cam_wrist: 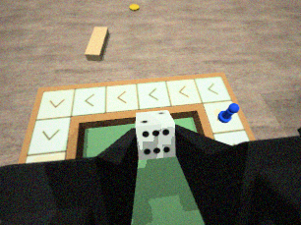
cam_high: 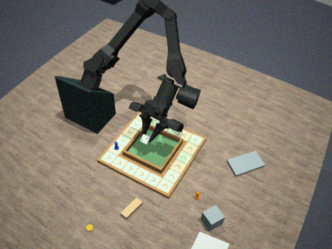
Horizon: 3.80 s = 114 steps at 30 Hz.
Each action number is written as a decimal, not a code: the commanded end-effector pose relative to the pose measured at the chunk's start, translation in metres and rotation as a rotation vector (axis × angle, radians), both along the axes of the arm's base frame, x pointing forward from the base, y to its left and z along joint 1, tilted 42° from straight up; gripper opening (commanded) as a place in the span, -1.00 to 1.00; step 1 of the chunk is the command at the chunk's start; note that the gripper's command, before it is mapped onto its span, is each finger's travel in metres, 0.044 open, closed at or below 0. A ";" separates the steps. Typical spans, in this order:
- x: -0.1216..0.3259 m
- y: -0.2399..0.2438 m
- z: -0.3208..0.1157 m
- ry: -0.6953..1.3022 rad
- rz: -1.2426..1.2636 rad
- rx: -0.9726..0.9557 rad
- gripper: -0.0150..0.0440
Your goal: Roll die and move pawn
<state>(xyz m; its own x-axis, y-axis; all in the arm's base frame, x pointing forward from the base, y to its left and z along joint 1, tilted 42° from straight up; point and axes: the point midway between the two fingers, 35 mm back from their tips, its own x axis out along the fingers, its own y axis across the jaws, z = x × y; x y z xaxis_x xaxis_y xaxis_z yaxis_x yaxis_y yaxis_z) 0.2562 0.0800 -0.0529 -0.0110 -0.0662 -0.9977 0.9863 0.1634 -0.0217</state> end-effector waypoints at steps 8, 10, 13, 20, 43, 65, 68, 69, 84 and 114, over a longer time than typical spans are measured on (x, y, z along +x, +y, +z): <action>0.010 -0.003 0.051 -0.031 -0.009 -0.048 -0.49; 0.008 -0.003 0.050 -0.031 -0.009 -0.048 -0.49; 0.007 -0.004 0.049 -0.031 -0.009 -0.048 -0.49; 0.008 -0.003 0.049 -0.031 -0.006 -0.043 -0.49; 0.012 -0.030 0.079 -0.032 -0.009 -0.050 0.84; 0.010 -0.018 0.026 0.121 -0.020 0.700 1.00; 0.004 -0.023 0.020 0.090 0.088 0.710 0.73; 0.000 -0.027 0.015 0.067 0.163 0.717 0.64; -0.073 -0.061 -0.034 -0.290 1.179 0.743 0.19; -0.096 -0.063 -0.041 -0.438 1.528 0.709 0.19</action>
